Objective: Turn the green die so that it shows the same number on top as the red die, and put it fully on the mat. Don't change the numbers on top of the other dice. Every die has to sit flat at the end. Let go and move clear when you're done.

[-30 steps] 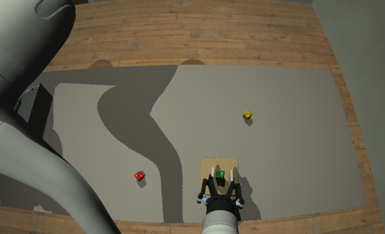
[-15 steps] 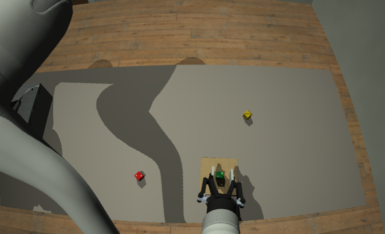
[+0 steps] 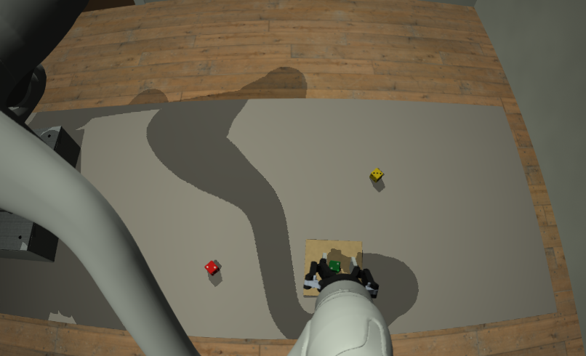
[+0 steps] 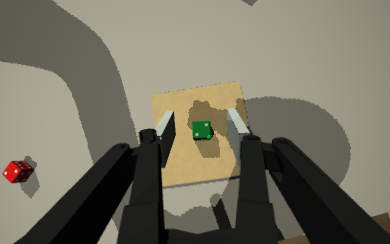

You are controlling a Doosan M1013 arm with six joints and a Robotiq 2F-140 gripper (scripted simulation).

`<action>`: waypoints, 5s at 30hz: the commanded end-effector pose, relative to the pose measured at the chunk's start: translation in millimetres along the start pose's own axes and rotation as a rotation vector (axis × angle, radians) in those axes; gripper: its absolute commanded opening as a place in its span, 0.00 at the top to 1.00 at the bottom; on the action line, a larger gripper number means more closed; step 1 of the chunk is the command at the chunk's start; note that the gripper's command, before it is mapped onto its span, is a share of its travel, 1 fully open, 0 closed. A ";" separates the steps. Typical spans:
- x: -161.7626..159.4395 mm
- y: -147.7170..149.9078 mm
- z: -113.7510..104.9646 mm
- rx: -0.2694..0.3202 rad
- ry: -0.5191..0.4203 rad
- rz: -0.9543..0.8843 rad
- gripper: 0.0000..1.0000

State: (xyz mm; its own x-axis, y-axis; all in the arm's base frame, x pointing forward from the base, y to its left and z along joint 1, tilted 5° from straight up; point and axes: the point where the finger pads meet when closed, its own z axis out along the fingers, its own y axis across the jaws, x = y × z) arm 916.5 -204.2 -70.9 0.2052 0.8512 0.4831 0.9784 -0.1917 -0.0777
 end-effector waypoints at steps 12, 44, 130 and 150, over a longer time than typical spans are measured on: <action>4.6 -0.3 0.7 0.001 -0.256 0.001 0.57; 16.5 -0.1 4.1 0.001 -0.526 0.000 0.00; 57.7 -0.1 -67.0 0.001 -0.526 0.000 0.00; 57.7 -0.1 -67.0 0.001 -0.526 0.000 0.00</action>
State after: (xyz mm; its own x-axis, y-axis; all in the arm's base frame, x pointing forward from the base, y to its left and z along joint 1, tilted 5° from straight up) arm 926.5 -187.8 15.2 0.1910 0.9814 -0.0201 0.9783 -0.1920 -0.0785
